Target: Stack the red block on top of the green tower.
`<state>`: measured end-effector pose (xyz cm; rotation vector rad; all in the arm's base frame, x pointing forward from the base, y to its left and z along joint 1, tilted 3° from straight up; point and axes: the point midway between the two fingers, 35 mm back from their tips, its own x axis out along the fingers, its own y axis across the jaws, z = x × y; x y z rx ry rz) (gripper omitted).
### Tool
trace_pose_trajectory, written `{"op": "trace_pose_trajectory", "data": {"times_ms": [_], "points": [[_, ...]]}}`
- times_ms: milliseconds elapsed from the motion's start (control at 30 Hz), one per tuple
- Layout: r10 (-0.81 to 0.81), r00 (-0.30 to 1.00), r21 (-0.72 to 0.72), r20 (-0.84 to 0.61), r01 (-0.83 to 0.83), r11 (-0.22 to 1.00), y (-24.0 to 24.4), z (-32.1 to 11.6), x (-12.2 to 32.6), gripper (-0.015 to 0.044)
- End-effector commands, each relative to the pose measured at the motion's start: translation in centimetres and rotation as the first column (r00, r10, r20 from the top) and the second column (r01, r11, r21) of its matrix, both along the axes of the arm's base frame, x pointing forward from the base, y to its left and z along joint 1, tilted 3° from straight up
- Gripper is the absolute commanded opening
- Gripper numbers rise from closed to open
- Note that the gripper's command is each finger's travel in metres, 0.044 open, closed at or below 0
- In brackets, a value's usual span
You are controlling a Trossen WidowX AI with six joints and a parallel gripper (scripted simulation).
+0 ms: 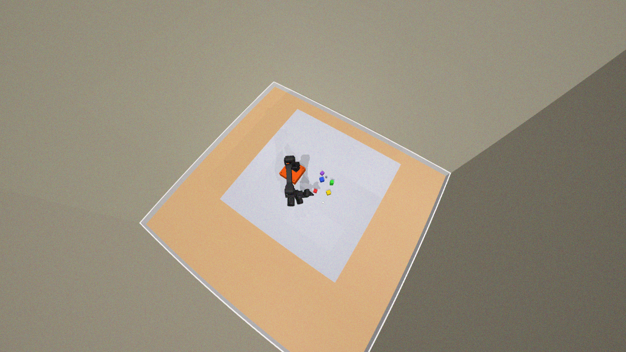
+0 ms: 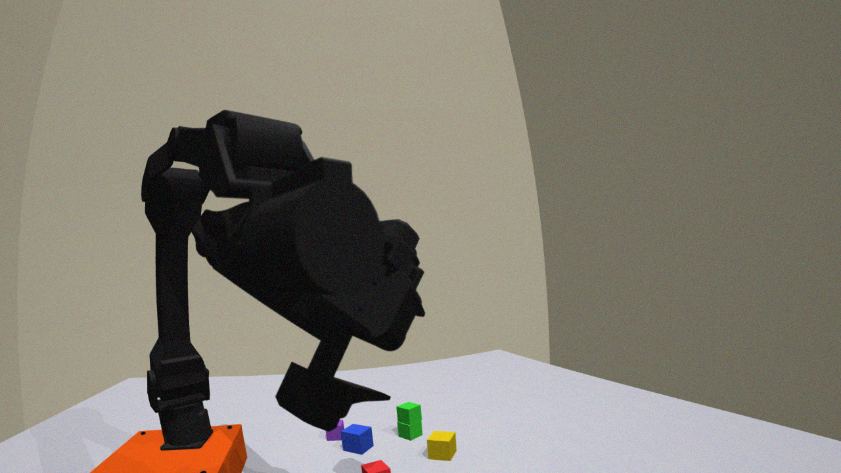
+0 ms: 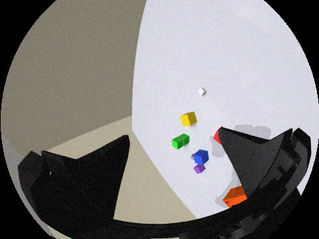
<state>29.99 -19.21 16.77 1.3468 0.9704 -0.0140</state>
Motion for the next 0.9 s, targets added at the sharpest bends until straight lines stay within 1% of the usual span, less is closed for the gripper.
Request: {"op": "trace_pose_trajectory", "data": {"times_ms": [0,200,400,633,867], "points": [[0.125,0.990,-0.107,-0.059,-0.131,0.986,2.2,-1.8,0.4,0.0440],[0.326,0.929,-0.265,-0.175,-0.363,0.893,5.6,-4.6,0.7,0.0440],[0.493,0.814,-0.387,-0.306,-0.580,0.717,8.5,-7.1,0.4,0.0440],[0.622,0.626,-0.473,-0.470,-0.774,0.422,11.1,-9.2,-0.3,0.0440],[0.658,0.413,-0.487,-0.630,-0.870,0.079,12.9,-10.7,-1.1,0.0440]]}}
